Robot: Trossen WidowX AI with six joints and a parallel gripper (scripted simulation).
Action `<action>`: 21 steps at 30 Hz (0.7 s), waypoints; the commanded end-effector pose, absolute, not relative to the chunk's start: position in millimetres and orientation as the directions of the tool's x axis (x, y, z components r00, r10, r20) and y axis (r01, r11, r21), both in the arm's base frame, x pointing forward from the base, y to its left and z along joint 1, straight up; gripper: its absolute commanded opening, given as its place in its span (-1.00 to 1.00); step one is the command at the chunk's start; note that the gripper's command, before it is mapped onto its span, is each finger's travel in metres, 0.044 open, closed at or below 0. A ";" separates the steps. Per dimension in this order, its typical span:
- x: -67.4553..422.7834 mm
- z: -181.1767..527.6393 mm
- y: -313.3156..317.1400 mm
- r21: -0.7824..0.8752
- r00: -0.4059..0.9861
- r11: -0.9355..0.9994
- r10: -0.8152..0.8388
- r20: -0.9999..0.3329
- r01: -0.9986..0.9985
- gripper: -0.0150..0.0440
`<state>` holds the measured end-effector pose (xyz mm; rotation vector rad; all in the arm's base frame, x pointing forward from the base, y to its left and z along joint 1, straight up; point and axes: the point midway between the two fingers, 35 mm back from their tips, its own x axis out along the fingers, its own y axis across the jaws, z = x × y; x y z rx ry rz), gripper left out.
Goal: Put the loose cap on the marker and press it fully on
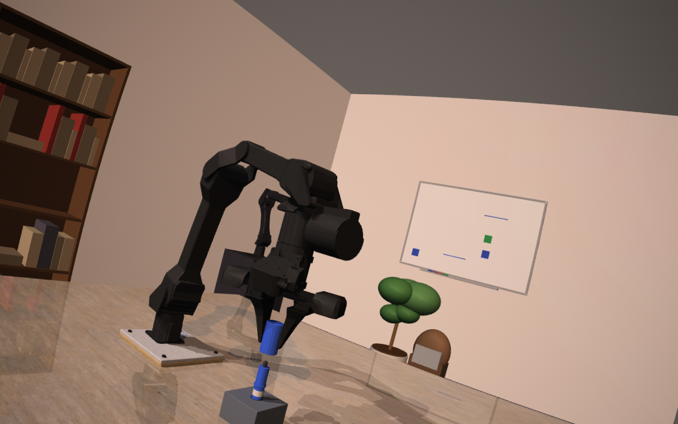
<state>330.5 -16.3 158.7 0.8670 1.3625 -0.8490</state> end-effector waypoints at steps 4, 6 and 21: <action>331.2 153.9 -16.5 0.027 0.032 0.451 -0.003 -0.999 0.892 -0.49; 331.5 151.2 -16.5 0.027 0.032 0.451 -0.003 -0.999 0.892 -0.49; 333.0 126.8 -16.7 0.027 0.032 0.451 -0.003 -0.999 0.892 -0.49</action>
